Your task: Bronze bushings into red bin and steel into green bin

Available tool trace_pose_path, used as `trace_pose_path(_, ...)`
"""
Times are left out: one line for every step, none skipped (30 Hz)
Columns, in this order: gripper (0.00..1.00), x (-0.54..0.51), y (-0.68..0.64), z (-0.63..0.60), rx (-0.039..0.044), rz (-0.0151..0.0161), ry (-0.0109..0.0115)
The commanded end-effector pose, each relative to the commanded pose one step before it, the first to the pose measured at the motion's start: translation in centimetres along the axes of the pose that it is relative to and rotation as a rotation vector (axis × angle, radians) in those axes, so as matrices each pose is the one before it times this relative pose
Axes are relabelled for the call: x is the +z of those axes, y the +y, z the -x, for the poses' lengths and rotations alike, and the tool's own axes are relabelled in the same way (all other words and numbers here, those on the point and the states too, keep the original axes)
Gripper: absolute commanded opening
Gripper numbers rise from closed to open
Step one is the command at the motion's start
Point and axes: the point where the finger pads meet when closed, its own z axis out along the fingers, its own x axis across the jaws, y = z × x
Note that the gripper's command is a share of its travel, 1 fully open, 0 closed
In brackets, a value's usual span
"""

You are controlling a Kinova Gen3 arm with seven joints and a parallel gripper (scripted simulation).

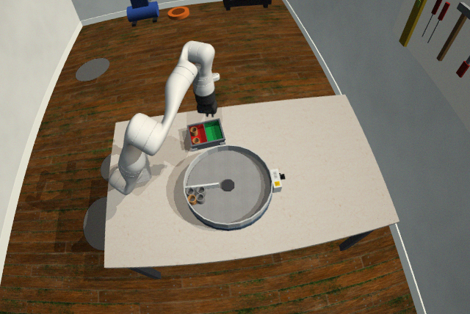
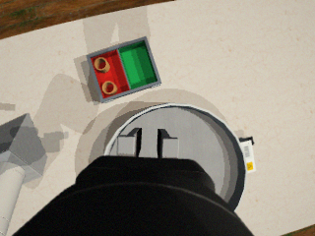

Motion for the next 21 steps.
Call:
trace_pose_path(0.45, -0.08, -0.021, 0.007, -0.00015, -0.00167, 0.00098)
trace_pose_path(0.45, 0.0, 0.0, 0.0, 0.0, 0.0, 0.0)
trace_pose_path(0.45, 0.0, 0.0, 0.0, 0.0, 0.0, 0.0)
trace_pose_path(0.45, 0.0, 0.0, 0.0, 0.0, 0.0, 0.0)
trace_pose_path(0.45, 0.0, 0.0, 0.0, 0.0, 0.0, 0.0)
trace_pose_path(0.45, 0.8, 0.843, 0.092, 0.00887, 0.00034, -0.00024)
trace_pose_path(0.45, 0.8, 0.843, 0.085, 0.00887, 0.00035, -0.00024)
trace_pose_path(0.45, 0.801, 0.844, 0.077, 0.00887, 0.00035, -0.00024)
trace_pose_path(0.45, 0.801, 0.844, 0.069, 0.00887, 0.00035, -0.00024)
trace_pose_path(0.45, 0.801, 0.845, 0.062, 0.00887, 0.00035, -0.00024)
trace_pose_path(0.45, 0.0, 0.0, 0.0, 0.0, 0.0, 0.0)
trace_pose_path(0.45, 0.0, 0.0, 0.0, 0.0, 0.0, 0.0)
trace_pose_path(0.45, 0.0, 0.0, 0.0, 0.0, 0.0, 0.0)
trace_pose_path(0.45, 0.802, 0.845, 0.054, 0.00887, 0.00035, -0.00024)
trace_pose_path(0.45, 0.802, 0.845, 0.046, 0.00887, 0.00035, -0.00024)
trace_pose_path(0.45, 0.802, 0.845, 0.039, 0.00887, 0.00035, -0.00024)
trace_pose_path(0.45, 0.803, 0.845, 0.031, 0.00887, 0.00035, -0.00024)
trace_pose_path(0.45, 0.803, 0.845, 0.023, 0.00887, 0.00035, -0.00024)
trace_pose_path(0.45, 0.0, 0.0, 0.0, 0.0, 0.0, 0.0)
trace_pose_path(0.45, 0.0, 0.0, 0.0, 0.0, 0.0, 0.0)
trace_pose_path(0.45, 0.0, 0.0, 0.0, 0.0, 0.0, 0.0)
